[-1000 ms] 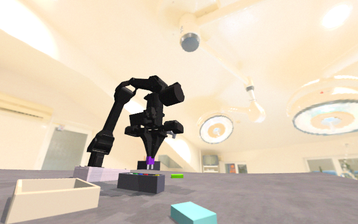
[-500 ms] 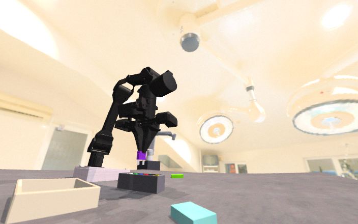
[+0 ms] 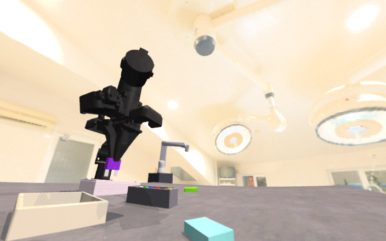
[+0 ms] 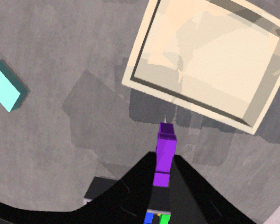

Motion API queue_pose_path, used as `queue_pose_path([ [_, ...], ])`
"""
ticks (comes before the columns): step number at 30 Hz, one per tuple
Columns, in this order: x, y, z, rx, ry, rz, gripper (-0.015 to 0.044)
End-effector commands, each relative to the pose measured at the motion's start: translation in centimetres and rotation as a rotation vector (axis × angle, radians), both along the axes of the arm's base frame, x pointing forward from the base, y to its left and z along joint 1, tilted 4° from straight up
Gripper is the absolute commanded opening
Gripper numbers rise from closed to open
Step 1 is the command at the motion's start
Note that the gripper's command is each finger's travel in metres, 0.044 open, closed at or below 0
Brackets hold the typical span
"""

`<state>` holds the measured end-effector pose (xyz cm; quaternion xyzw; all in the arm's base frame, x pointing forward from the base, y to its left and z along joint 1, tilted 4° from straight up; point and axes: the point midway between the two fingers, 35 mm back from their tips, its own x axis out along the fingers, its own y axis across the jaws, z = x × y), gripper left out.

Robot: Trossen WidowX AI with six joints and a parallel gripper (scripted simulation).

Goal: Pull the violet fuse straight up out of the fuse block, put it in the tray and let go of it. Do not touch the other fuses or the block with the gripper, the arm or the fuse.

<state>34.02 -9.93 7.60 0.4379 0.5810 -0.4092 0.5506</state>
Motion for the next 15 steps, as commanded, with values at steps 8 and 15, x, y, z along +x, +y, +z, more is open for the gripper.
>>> queue_pose_path([
  [8, -1.8, -6.4, -0.4, -0.007, 0.005, 0.003, 0.0000],
  [15, -1.9, -6.8, -0.8, -0.007, 0.005, 0.003, 0.0000],
])
